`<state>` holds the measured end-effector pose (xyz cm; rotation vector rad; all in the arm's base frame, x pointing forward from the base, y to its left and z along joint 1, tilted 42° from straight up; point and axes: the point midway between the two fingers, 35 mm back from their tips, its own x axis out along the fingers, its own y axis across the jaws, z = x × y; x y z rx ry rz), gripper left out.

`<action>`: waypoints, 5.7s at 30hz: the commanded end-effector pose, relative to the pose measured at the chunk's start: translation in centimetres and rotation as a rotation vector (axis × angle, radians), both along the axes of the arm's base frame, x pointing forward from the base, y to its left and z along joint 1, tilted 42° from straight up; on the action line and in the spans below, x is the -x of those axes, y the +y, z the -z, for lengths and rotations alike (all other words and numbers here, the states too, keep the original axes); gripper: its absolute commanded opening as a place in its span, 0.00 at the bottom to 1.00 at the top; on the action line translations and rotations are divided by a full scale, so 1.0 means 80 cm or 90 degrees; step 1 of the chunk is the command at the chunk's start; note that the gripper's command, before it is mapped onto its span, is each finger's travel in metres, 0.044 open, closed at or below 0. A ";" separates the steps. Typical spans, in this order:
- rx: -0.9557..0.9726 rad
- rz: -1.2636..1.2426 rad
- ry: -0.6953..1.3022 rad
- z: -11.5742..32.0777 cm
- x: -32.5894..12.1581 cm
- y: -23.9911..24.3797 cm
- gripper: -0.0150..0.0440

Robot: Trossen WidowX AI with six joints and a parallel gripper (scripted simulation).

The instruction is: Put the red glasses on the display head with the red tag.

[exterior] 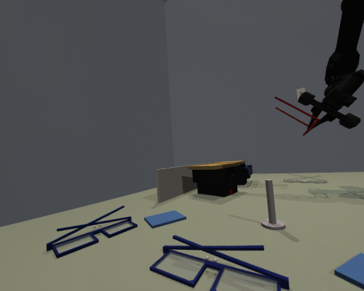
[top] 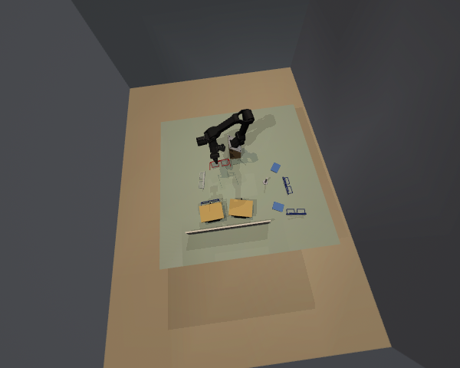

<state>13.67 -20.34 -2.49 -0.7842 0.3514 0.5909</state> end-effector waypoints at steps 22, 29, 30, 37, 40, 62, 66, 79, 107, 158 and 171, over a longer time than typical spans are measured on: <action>-0.011 -0.009 0.013 -0.002 -0.006 0.003 0.25; -0.050 -0.048 0.063 -0.008 -0.032 0.018 0.25; -0.055 -0.054 0.071 -0.009 -0.036 0.021 0.25; -0.086 -0.089 0.127 -0.017 -0.061 0.040 0.25; -0.097 -0.103 0.152 -0.020 -0.072 0.049 0.25; -0.134 -0.178 0.338 -0.047 -0.134 0.132 0.25; -0.133 -0.186 0.371 -0.052 -0.142 0.150 0.25; -0.121 -0.200 0.452 -0.065 -0.159 0.198 0.25; -0.132 -0.201 0.443 -0.042 -0.165 0.220 0.25; -0.132 -0.201 0.443 -0.016 -0.185 0.238 0.25; -0.132 -0.201 0.442 -0.013 -0.206 0.230 0.25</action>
